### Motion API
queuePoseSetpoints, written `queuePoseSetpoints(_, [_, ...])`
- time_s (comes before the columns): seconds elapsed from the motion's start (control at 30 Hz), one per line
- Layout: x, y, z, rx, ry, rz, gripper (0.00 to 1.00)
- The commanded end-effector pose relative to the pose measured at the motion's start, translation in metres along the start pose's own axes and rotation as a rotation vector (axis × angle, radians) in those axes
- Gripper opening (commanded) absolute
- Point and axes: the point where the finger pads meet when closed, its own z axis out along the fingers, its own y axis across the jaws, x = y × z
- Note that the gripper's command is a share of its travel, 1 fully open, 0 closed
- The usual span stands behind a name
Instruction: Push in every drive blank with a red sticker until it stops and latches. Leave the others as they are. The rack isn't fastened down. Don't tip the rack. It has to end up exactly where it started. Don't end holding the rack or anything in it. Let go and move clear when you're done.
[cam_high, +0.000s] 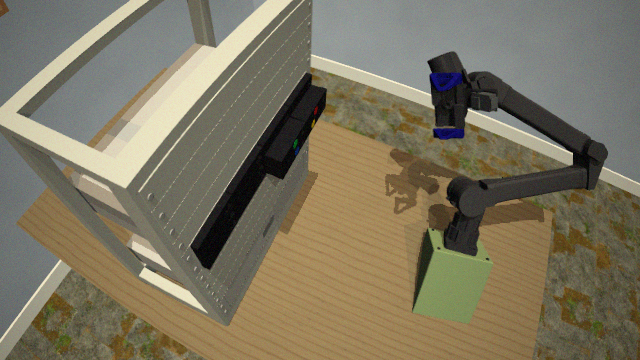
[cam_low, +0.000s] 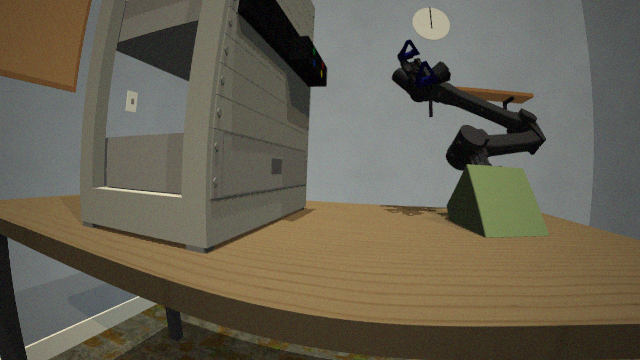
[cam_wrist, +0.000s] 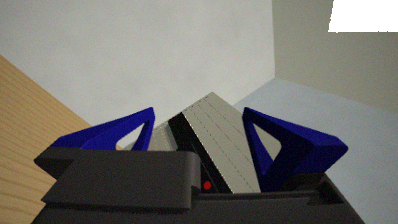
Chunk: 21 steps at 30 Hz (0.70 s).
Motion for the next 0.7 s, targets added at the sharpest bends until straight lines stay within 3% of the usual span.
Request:
queuePoseSetpoints(0.0, [-0.0004,-0.0023,-0.0004,0.002,0.0,-0.004,1.0])
queuePoseSetpoints(0.53, [-0.0004,-0.0023,-0.0004,0.002,0.0,-0.004,1.0])
queuePoseSetpoints(0.67, [-0.0026,-0.0121,-0.0033,0.012,0.004,-0.024,1.0])
